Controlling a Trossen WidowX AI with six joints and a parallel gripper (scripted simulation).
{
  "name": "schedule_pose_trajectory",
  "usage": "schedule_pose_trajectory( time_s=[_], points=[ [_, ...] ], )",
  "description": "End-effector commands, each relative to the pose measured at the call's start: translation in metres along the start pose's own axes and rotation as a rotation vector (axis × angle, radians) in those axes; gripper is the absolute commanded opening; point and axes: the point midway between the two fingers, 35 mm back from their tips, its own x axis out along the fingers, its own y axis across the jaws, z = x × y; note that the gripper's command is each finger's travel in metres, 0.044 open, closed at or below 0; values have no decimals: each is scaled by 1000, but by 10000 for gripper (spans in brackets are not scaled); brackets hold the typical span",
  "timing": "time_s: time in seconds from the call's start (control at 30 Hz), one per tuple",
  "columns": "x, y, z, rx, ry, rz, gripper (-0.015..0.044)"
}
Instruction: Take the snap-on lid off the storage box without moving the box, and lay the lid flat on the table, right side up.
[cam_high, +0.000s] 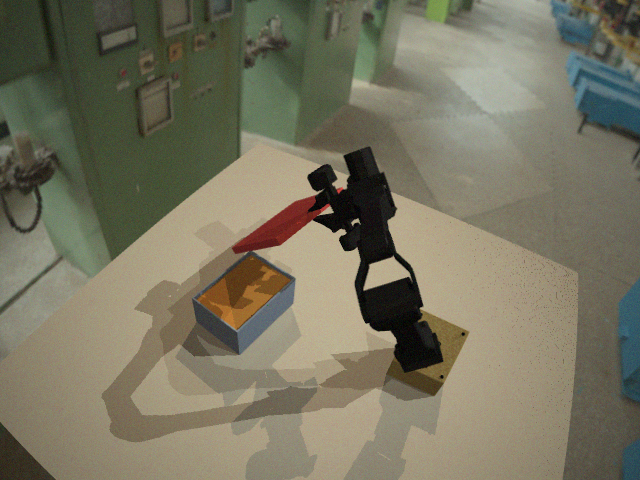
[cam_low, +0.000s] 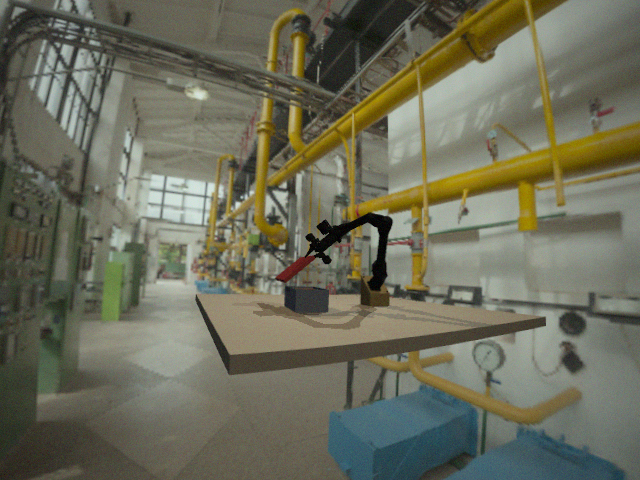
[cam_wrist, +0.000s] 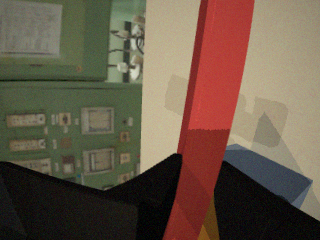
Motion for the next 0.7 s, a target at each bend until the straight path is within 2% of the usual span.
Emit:
schedule_pose_trajectory(
  time_s=[0.0, 0.67],
  points=[
    [-2, 4, 7, -10, 3, 9, 0],
    [-6, 1, 46, -12, 1, 10, 0]
  ],
)
